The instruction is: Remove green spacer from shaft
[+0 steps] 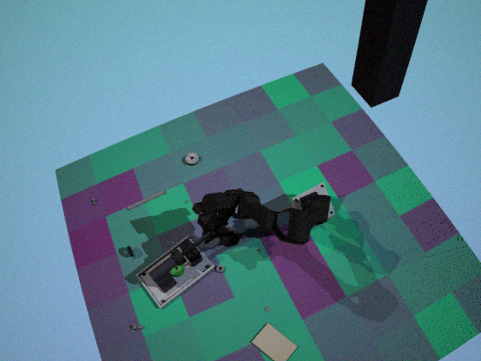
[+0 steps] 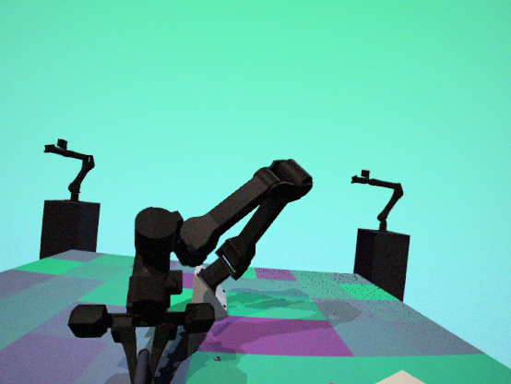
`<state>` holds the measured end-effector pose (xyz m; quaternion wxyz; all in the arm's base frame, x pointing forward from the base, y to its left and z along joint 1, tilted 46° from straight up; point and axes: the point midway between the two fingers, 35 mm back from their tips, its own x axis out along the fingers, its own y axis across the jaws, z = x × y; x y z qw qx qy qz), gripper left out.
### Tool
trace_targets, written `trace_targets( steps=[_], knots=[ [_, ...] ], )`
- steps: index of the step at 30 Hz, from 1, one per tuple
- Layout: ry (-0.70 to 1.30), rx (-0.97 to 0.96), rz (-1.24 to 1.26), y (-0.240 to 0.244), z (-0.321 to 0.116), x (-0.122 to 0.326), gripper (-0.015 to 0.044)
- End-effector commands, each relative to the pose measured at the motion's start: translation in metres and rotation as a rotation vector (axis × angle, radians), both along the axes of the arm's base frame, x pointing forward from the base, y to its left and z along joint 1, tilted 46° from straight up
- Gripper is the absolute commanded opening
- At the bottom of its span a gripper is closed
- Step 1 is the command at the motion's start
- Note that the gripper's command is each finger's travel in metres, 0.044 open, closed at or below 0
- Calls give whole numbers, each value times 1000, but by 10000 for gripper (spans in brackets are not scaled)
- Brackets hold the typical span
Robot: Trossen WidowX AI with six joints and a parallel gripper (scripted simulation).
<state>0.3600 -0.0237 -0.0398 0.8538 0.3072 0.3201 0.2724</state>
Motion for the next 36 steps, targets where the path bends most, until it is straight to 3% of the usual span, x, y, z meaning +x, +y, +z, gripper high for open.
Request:
trace_targets(
  steps=[1, 36],
  knots=[
    [-7, -2, 1, 0, 1, 4, 0],
    [-7, -2, 1, 3, 4, 17, 0]
  ],
)
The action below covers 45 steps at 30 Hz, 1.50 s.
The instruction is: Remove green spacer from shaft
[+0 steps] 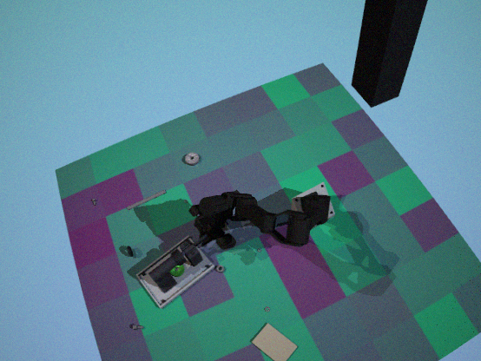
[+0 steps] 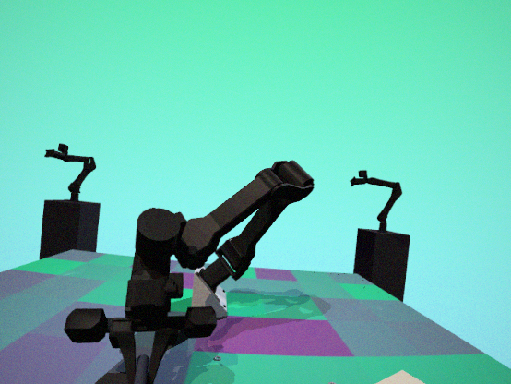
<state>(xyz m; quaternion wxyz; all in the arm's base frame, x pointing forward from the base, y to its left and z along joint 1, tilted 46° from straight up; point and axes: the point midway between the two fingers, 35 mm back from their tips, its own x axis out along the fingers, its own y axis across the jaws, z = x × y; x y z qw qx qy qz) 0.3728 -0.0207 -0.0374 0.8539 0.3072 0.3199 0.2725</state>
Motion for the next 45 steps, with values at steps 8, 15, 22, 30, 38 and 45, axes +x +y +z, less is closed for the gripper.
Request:
trace_targets(
  steps=[8, 15, 22, 30, 38, 45],
  knots=[
    [-7, -2, 1, 0, 2, 7, 0],
    [-7, -2, 1, 1, 3, 9, 0],
    [-7, -2, 1, 2, 3, 12, 0],
    [-7, -2, 1, 2, 4, 14, 0],
    [-7, -2, 1, 3, 4, 17, 0],
    [-8, -2, 1, 3, 4, 19, 0]
  ],
)
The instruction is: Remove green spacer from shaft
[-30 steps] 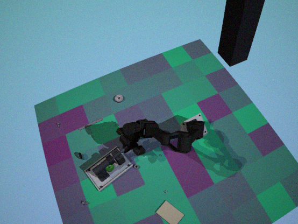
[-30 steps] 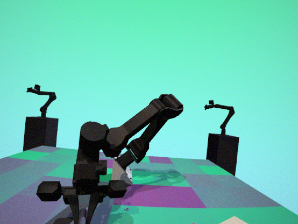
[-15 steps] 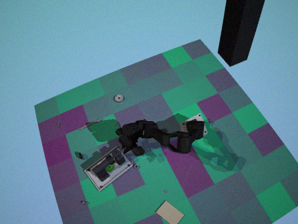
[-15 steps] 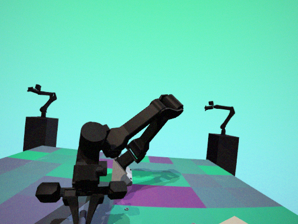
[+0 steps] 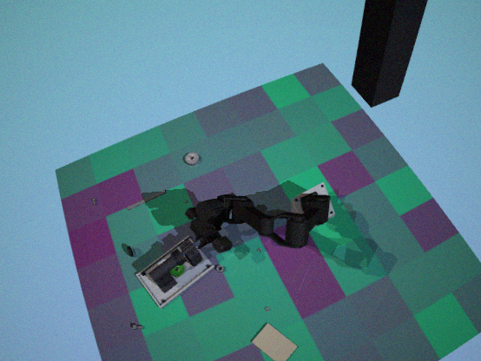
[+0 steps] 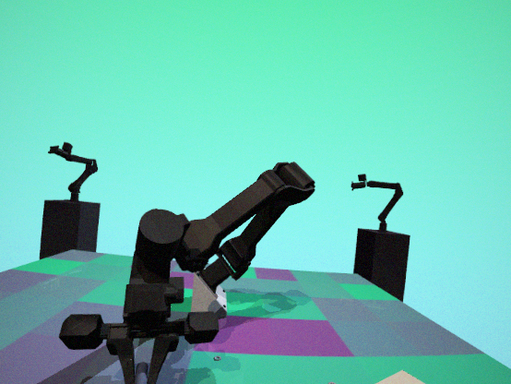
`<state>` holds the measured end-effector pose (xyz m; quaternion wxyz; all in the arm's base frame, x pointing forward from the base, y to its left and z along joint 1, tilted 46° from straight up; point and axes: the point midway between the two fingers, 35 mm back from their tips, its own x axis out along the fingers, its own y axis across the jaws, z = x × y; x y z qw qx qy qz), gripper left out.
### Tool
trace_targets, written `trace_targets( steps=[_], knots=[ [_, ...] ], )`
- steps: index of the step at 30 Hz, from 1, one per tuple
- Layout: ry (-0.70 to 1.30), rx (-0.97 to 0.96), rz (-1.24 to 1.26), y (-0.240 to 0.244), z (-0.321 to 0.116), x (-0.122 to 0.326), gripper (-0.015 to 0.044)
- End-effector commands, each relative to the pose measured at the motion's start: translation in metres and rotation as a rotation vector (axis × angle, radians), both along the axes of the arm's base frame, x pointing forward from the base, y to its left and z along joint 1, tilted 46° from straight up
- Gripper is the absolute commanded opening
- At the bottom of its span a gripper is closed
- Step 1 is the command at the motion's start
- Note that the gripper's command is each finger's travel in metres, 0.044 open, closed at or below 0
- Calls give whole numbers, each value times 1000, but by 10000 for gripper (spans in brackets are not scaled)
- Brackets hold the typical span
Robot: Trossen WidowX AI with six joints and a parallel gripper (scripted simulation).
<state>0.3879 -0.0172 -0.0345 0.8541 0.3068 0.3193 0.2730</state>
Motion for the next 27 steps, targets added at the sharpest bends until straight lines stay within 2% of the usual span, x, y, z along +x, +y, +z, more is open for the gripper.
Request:
trace_targets(
  steps=[1, 13, 27],
  knots=[
    [-6, -2, 0, 0, 2, 4, 0],
    [-6, -2, 0, 0, 2, 5, 0],
    [2, -3, 0, -5, 2, -3, 368]
  ],
)
